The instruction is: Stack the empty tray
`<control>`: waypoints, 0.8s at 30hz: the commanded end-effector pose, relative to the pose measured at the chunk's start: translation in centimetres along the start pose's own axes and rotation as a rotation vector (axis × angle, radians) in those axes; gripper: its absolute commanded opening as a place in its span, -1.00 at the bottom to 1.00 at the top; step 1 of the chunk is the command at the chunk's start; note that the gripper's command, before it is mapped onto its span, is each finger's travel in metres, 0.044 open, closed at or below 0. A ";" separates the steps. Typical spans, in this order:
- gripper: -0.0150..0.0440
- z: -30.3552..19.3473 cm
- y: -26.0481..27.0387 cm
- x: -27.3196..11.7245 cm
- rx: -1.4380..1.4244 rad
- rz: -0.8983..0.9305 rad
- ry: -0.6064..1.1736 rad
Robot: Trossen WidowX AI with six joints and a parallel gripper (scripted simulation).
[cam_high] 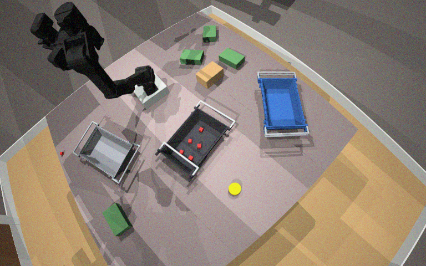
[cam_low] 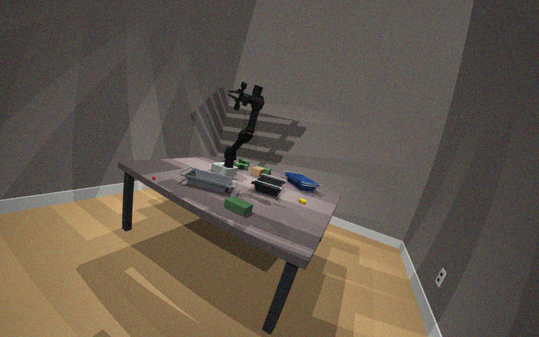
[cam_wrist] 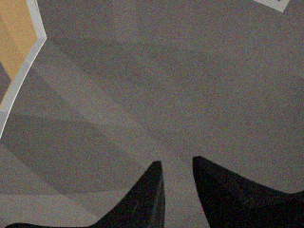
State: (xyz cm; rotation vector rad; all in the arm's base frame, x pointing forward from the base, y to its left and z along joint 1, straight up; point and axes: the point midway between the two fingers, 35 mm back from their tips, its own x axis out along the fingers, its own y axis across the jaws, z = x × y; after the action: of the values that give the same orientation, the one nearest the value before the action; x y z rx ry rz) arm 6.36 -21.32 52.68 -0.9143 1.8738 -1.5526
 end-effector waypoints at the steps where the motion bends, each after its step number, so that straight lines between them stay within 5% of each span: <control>1: -0.22 -6.0 0.1 1.7 0.165 0.026 0.153; 11: -0.22 -22.7 2.9 0.5 0.645 -0.002 0.662; 24: -0.22 -37.2 10.2 -12.0 1.112 -0.209 1.281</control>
State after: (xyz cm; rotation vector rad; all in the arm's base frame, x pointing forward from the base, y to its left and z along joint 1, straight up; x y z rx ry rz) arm -16.28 7.36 51.34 0.4129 1.1802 -2.9871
